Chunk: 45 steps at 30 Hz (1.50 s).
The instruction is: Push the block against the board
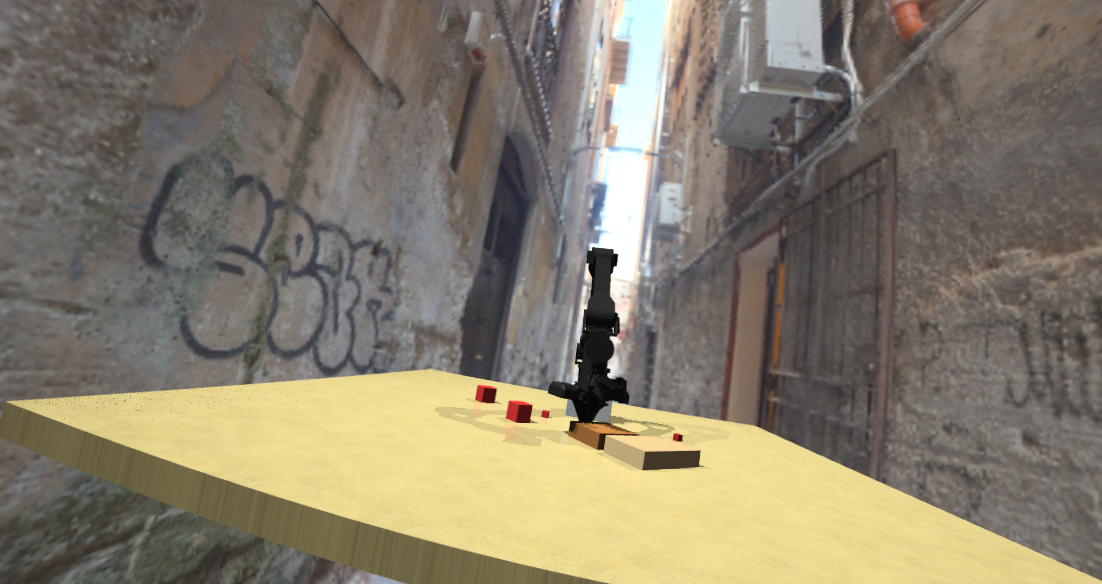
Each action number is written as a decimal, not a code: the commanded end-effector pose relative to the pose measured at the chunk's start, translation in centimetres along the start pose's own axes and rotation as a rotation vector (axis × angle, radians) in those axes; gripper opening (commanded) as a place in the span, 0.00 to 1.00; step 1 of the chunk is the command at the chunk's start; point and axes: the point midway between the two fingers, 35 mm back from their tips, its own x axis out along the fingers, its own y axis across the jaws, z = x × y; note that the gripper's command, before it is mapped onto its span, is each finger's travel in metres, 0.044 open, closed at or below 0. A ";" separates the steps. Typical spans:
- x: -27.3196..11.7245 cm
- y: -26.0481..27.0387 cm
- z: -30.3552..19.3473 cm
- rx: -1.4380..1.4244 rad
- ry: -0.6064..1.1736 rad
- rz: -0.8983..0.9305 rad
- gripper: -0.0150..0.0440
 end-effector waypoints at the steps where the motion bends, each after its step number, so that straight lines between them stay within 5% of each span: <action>1: -0.1 -0.1 0.0 0.003 -0.007 -0.001 0.25; 32: 0.0 0.0 -4.9 0.002 -0.003 -0.001 0.25; 38: -5.3 -0.3 -4.4 0.003 -0.004 -0.002 0.25; 45: -5.5 -0.2 -4.2 0.002 -0.004 -0.001 0.25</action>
